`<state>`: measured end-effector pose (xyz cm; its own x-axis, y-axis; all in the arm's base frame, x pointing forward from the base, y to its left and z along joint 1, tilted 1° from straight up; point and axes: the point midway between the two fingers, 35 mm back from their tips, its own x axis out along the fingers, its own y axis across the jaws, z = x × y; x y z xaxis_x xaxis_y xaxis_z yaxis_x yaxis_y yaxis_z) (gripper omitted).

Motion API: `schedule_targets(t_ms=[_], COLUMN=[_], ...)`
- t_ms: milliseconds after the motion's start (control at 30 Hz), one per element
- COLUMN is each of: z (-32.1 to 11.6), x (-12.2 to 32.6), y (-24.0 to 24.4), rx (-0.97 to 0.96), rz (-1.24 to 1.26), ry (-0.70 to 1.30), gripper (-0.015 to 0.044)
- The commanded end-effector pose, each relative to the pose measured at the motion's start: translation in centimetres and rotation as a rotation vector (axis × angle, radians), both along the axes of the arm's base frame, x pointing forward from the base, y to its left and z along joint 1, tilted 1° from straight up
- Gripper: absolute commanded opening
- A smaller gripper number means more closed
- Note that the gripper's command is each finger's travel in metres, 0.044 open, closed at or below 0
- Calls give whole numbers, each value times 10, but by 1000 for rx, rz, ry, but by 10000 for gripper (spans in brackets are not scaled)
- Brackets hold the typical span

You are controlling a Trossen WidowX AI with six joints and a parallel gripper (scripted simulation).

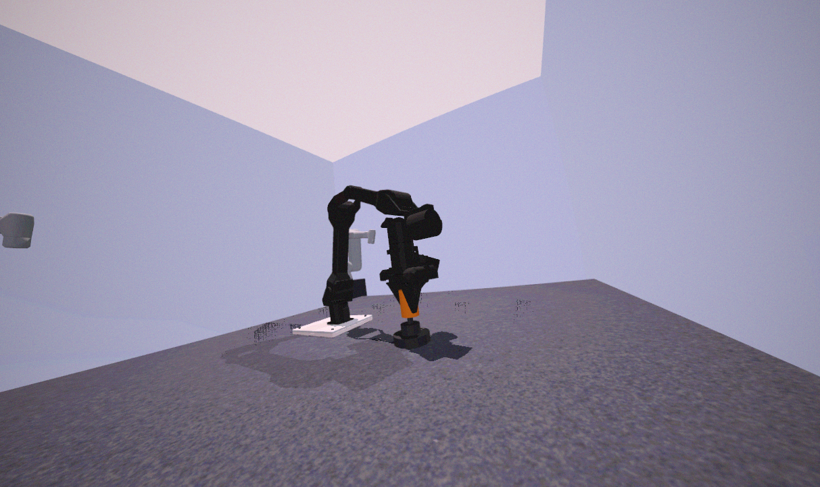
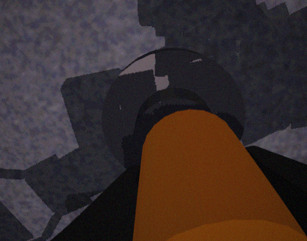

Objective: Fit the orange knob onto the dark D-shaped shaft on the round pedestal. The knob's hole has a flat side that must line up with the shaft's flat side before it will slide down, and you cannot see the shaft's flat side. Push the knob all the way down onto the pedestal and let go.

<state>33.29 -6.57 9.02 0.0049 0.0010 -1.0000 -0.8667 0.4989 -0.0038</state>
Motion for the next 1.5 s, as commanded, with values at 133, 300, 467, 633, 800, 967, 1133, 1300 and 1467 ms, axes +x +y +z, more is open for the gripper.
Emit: schedule_targets(t_ms=[133, 300, 467, 633, 800, 967, 1133, 1300, 1467], z=[5, 6, 6, 0, -3, -8, -13, -17, -16], x=[0, -2, -6, -5, -5, -5, -5, -5, -5], y=[-1, 0, 0, 0, 0, 0, 0, 0, 1], rx=[-5, -7, -7, -7, -7, -7, -7, -7, -4], rz=[13, 172, 213, 213, 213, 209, 209, 209, 209], ry=[-6, -6, -5, -6, -6, -6, -6, -6, -7], gripper=[0, 0, 0, 0, 0, 0, 0, 0, 0])
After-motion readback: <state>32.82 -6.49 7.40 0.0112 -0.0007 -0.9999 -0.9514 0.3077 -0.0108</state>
